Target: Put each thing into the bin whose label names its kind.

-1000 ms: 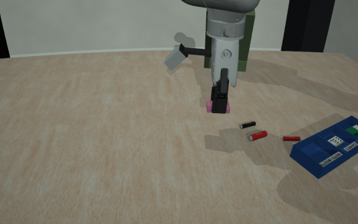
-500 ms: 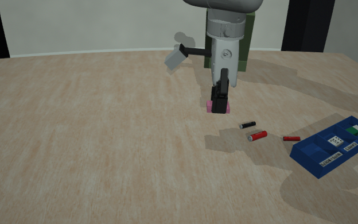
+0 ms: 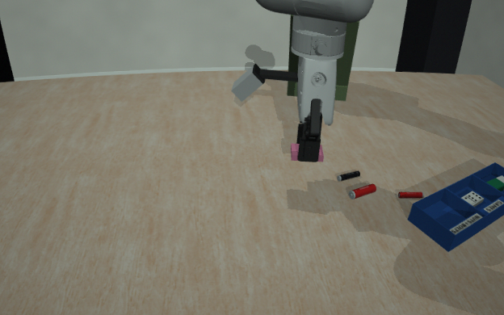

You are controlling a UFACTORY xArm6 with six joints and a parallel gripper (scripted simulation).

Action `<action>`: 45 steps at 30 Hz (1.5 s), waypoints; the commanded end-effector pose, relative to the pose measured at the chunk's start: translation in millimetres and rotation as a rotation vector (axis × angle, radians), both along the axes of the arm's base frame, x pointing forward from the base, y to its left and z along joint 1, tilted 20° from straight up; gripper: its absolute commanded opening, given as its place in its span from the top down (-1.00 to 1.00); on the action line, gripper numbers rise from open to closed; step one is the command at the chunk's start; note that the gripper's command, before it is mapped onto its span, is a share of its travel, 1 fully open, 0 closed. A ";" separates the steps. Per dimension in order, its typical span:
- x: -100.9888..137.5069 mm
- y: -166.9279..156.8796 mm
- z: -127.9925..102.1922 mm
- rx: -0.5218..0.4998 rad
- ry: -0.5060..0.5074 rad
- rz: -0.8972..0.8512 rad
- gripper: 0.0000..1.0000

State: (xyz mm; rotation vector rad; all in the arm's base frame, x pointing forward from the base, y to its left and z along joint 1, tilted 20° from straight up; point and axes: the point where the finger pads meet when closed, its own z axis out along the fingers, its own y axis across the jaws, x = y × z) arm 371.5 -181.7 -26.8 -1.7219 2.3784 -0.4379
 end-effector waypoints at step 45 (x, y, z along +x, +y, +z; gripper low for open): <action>80.2 226.5 -6.5 -0.383 0.143 1.422 1.00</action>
